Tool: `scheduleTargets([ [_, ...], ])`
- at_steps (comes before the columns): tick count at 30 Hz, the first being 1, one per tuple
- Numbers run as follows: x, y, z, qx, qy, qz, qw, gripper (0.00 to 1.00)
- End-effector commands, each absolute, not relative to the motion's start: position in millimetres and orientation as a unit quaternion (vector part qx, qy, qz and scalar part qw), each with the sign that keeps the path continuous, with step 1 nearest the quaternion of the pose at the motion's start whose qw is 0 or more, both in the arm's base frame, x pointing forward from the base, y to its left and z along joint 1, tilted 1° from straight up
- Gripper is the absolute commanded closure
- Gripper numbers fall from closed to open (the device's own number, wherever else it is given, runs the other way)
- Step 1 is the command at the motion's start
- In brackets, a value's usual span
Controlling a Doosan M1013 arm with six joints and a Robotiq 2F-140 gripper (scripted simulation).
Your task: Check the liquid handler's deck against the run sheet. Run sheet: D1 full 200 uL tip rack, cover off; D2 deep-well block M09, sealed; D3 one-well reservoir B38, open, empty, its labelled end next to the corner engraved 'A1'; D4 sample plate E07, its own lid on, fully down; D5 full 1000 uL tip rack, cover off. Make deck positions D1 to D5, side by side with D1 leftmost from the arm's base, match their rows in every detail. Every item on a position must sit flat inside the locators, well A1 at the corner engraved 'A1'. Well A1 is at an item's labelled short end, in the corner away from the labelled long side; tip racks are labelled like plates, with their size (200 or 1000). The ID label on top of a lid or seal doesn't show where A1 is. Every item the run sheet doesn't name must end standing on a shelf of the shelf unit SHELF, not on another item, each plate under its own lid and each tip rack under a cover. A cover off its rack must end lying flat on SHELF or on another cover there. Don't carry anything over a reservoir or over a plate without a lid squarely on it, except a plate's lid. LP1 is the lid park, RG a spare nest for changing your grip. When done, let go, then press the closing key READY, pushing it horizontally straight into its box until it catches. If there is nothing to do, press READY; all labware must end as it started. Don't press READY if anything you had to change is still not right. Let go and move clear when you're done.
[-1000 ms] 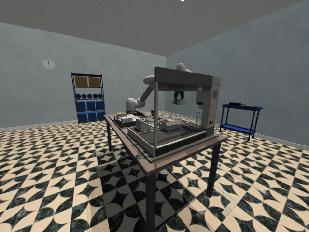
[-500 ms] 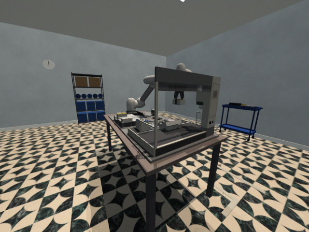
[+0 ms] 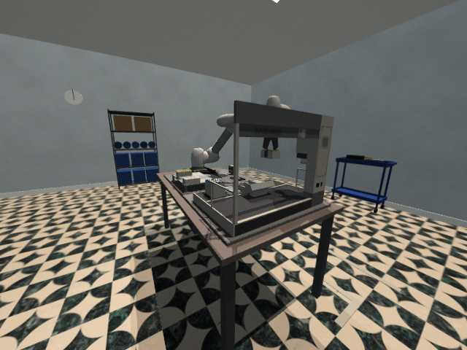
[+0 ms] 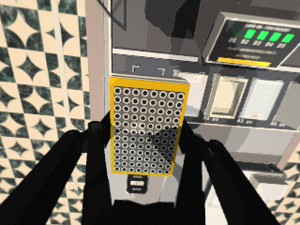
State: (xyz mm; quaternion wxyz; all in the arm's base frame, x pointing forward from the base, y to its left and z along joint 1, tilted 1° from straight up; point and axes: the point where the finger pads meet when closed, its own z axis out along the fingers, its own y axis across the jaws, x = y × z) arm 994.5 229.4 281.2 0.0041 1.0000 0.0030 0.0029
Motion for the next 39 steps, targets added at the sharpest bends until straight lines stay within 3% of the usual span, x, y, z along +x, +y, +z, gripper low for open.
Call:
scheduleTargets([
  [1,994,229,280,1.000,0.003,0.004,0.004,0.90],
  [39,995,229,223,1.000,0.003,0.004,0.004,0.90],
])
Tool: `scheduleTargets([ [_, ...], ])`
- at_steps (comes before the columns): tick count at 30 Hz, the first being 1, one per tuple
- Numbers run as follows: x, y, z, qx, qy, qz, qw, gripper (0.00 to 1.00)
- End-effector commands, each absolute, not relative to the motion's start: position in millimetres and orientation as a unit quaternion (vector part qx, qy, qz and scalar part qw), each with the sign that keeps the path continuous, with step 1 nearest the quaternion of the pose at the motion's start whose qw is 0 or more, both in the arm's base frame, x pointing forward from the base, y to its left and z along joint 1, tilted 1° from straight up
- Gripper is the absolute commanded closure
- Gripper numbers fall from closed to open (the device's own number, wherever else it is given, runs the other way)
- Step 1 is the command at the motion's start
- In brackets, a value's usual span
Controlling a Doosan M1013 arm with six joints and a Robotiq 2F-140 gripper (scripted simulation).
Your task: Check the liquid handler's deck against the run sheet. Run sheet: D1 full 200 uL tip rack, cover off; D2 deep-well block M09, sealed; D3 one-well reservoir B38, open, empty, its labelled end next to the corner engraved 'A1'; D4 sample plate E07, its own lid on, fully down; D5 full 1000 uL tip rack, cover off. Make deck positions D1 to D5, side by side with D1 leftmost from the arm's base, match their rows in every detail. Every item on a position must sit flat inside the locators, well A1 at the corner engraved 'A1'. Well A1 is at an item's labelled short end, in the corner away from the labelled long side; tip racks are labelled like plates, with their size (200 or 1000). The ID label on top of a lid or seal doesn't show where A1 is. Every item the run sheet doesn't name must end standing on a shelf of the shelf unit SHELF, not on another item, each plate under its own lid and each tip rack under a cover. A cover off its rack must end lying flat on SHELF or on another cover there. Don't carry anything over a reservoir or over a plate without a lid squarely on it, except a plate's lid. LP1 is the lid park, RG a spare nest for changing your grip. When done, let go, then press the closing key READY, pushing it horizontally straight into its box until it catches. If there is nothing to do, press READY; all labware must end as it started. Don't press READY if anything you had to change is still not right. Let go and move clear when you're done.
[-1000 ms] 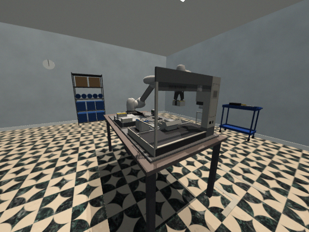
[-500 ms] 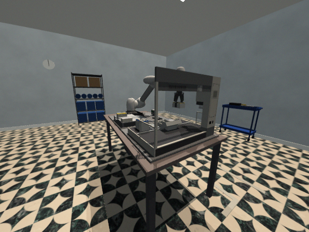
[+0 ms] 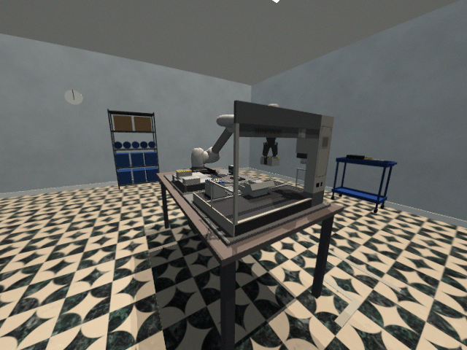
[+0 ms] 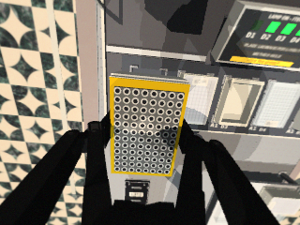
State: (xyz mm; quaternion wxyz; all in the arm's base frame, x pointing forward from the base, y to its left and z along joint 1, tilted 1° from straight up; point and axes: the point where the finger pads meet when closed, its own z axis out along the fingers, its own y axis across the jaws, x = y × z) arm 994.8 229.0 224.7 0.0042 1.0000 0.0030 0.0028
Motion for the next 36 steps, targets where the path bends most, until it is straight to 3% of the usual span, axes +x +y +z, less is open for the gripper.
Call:
scheduleTargets([
  [1,995,229,221,1.000,0.003,0.004,0.004,0.90],
  [36,995,229,170,1.000,0.003,0.004,0.004,0.90],
])
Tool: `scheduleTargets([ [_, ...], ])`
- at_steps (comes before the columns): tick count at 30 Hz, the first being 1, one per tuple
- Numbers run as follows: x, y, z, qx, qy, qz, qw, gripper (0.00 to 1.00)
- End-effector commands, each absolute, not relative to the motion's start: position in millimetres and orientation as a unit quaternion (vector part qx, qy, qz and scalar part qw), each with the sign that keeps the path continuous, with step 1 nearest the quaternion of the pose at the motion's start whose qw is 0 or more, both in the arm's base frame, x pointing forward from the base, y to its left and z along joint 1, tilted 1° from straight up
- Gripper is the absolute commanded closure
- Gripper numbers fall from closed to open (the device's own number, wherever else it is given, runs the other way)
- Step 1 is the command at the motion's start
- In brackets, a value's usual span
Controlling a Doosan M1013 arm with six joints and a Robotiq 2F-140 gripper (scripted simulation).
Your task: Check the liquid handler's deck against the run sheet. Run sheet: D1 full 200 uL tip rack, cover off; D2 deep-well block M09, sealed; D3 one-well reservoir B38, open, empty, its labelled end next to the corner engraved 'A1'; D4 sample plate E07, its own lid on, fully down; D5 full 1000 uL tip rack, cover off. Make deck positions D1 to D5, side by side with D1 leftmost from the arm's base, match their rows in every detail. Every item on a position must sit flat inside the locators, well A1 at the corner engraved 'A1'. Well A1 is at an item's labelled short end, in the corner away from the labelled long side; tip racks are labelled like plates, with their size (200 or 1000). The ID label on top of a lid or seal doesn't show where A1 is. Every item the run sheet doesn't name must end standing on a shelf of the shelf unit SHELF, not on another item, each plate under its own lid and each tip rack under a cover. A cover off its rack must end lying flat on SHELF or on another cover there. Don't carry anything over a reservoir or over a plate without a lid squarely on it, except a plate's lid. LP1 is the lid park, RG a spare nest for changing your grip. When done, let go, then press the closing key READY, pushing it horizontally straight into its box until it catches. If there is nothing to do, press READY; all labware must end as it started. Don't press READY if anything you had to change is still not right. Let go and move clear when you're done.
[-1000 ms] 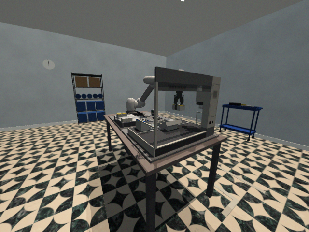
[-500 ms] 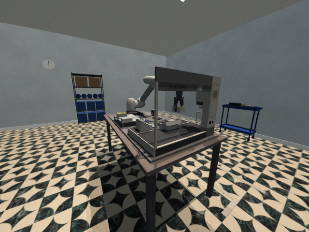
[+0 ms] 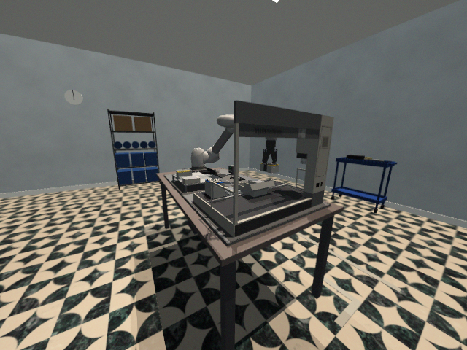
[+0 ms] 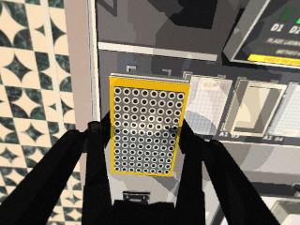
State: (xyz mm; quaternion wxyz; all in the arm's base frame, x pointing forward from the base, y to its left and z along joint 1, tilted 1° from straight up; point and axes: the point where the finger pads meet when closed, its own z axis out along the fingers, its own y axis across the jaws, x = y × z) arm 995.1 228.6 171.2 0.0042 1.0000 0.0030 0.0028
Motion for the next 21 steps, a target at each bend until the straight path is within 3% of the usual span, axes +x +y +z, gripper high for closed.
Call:
scheduleTargets([
  [1,995,229,170,1.000,0.003,0.004,0.004,0.90],
  [21,996,228,141,1.000,0.003,0.004,0.004,0.90],
])
